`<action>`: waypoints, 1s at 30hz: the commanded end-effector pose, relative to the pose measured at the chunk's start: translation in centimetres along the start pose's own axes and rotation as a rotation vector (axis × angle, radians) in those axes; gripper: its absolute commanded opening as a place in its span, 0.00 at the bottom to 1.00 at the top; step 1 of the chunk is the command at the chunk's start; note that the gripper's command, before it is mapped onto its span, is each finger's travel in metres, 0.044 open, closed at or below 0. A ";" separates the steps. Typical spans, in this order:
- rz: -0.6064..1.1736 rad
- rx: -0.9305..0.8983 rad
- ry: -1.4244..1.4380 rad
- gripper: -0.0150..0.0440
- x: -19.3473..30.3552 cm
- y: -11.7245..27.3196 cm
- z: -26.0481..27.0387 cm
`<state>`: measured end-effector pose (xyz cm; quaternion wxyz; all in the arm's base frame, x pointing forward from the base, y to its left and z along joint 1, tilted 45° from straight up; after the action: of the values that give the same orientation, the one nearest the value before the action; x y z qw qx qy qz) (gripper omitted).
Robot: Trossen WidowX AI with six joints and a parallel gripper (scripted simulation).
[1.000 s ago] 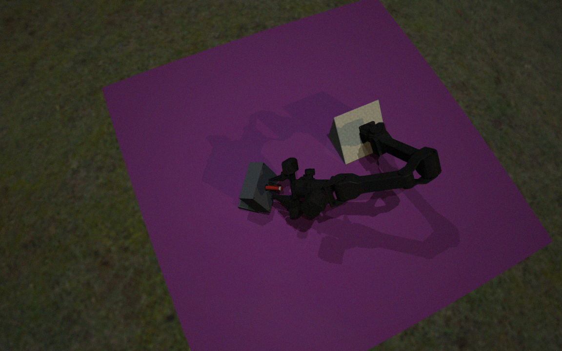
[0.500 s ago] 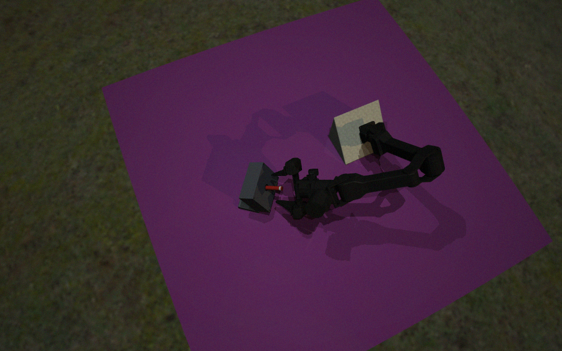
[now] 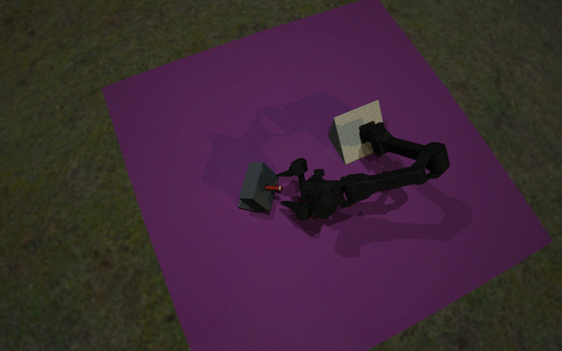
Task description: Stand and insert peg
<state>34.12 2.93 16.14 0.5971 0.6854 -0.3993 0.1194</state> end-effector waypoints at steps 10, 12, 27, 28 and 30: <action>0.001 -0.001 -0.001 1.00 0.2 1.8 -0.1; 0.001 -0.001 -0.001 1.00 0.2 2.1 -0.1; -0.001 -0.001 0.001 1.00 0.2 4.3 -0.2; -0.001 -0.001 0.001 1.00 0.2 4.5 -0.2; -0.002 -0.001 0.001 1.00 0.2 4.8 -0.2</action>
<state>31.28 3.12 19.43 0.5982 0.6860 -0.3967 0.1191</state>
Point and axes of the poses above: the point midway between the two fingers, 35 mm back from their tips, its own y axis back along the fingers, its own z axis across the jaws, x = y × z, the point moved 5 cm from there along y, back along the fingers, and after that the axes turned 13 degrees about -y, right-handed, at the moved point
